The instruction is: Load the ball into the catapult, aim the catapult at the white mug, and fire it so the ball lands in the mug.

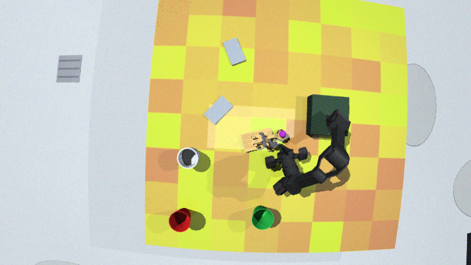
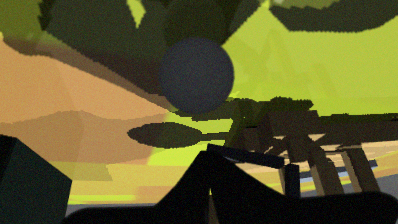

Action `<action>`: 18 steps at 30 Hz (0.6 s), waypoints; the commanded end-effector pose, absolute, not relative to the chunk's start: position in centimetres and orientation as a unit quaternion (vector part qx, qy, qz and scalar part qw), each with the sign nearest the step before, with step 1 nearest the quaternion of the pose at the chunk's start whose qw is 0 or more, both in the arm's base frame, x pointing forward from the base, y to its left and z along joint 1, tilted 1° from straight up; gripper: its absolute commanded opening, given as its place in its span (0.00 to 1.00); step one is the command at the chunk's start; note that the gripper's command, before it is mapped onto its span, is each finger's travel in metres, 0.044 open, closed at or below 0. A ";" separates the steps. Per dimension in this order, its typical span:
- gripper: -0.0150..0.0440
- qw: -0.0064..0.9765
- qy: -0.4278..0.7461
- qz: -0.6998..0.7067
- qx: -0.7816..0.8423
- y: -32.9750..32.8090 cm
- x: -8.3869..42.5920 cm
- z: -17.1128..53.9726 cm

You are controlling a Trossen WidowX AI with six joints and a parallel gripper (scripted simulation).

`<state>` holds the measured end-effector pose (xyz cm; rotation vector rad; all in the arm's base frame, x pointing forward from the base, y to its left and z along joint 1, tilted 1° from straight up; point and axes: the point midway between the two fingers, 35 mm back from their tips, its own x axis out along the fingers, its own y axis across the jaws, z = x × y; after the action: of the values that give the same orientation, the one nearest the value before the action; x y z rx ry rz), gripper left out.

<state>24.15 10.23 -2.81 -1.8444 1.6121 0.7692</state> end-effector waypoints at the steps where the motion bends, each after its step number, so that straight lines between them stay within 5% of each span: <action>1: 0.25 0.276 0.604 0.288 -0.690 10.0 24.1 -4.1; 16: 0.25 0.283 0.602 0.289 -0.689 15.5 22.8 8.8; 18: 0.34 0.293 0.600 0.288 -0.686 15.3 23.6 7.1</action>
<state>23.37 15.52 7.51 -1.8441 1.5818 0.7706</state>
